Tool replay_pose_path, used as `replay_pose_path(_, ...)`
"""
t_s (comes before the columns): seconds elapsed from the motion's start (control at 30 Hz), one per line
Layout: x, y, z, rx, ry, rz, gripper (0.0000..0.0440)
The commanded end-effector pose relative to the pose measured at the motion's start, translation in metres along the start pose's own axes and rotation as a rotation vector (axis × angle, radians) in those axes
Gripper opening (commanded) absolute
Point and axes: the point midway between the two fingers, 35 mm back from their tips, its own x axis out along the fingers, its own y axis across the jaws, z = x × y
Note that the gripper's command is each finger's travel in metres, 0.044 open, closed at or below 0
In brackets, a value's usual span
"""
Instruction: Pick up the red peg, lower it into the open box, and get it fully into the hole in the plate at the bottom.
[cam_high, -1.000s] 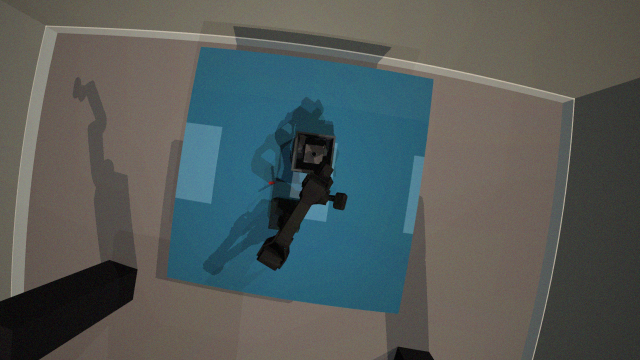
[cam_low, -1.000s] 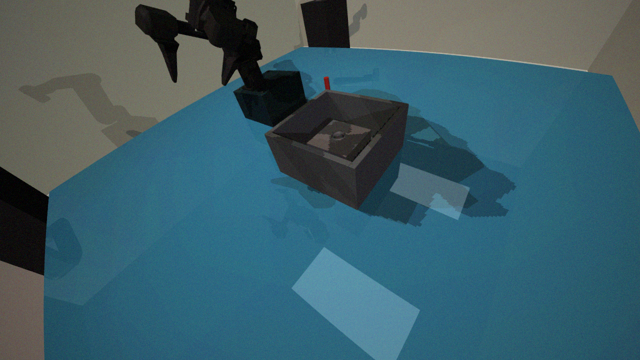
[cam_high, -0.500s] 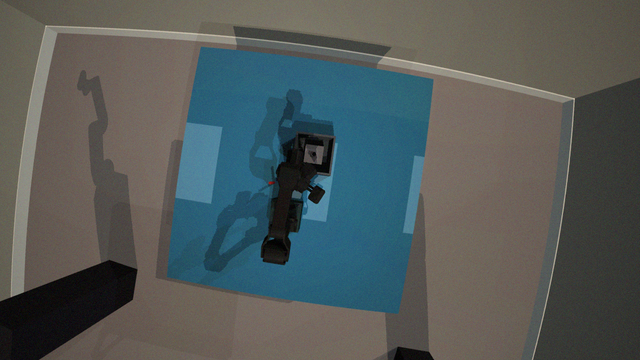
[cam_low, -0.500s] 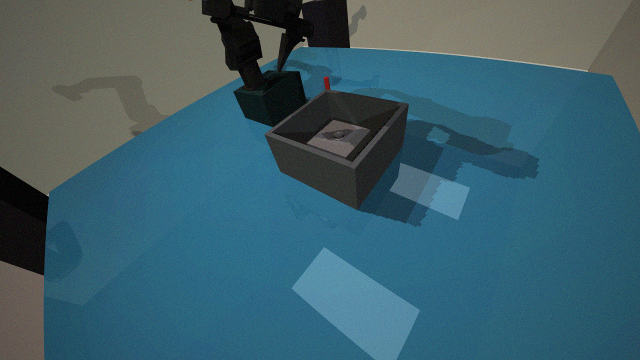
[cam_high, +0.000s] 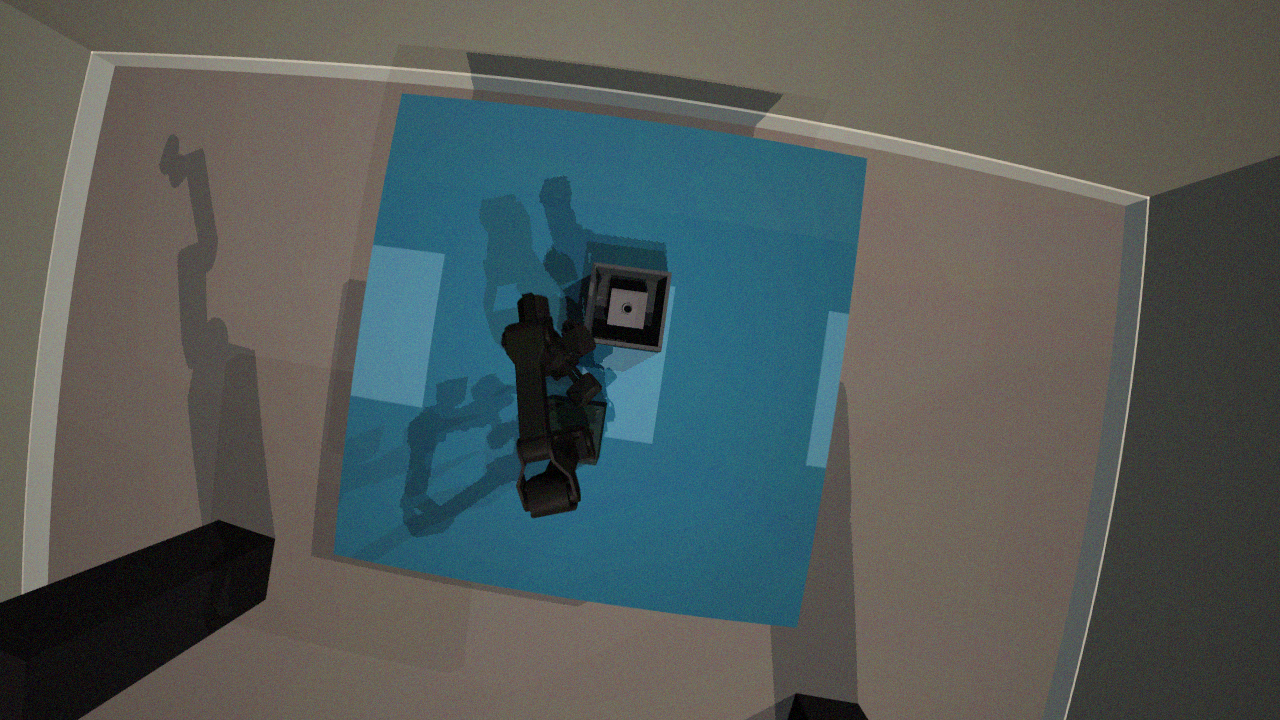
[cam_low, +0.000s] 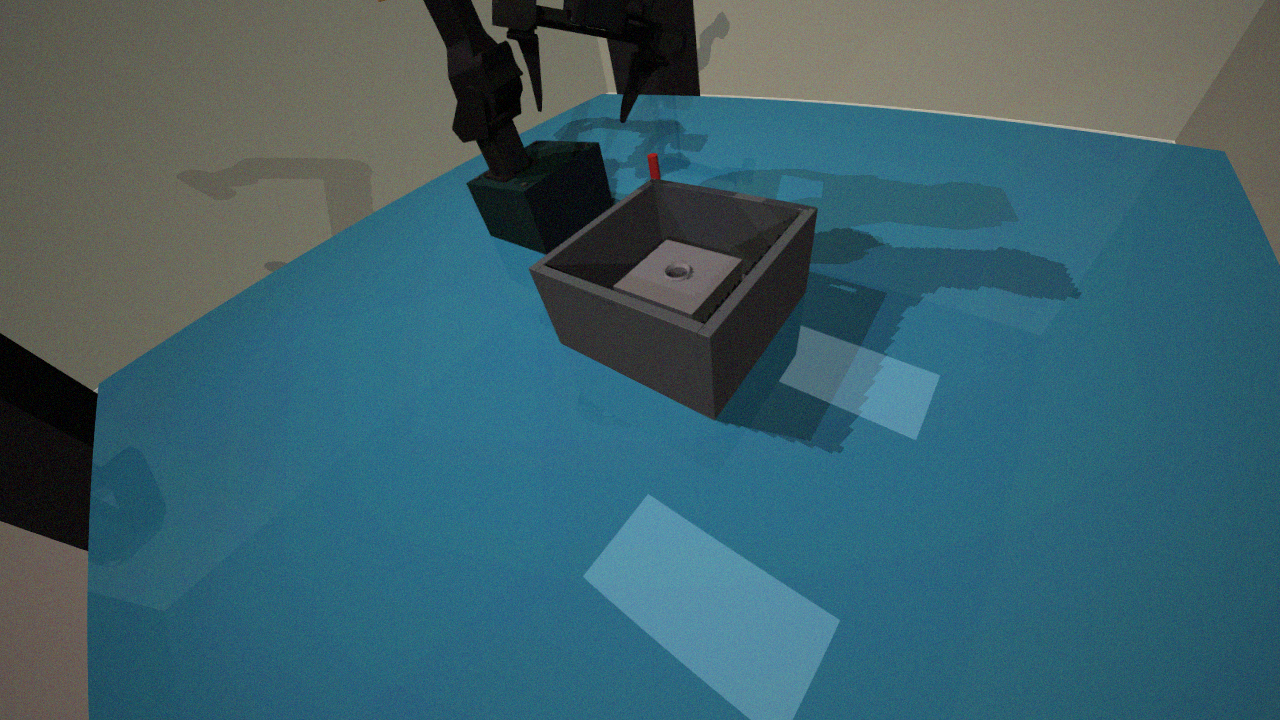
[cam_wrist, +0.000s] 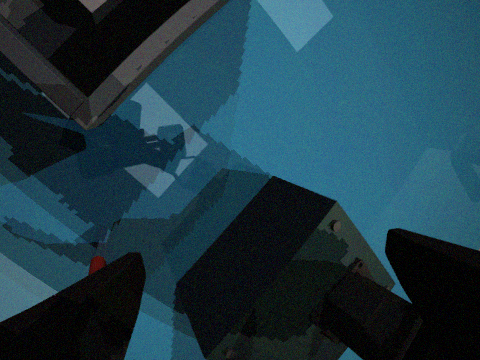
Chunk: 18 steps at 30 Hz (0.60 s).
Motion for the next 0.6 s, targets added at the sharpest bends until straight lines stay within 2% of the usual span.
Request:
replay_pose_path(0.0,-0.001,0.008,-0.011,0.027,0.016,0.001,0.044)
replay_pose_path(0.57,0.019,0.056,-0.057,0.073,0.036,0.027,0.044)
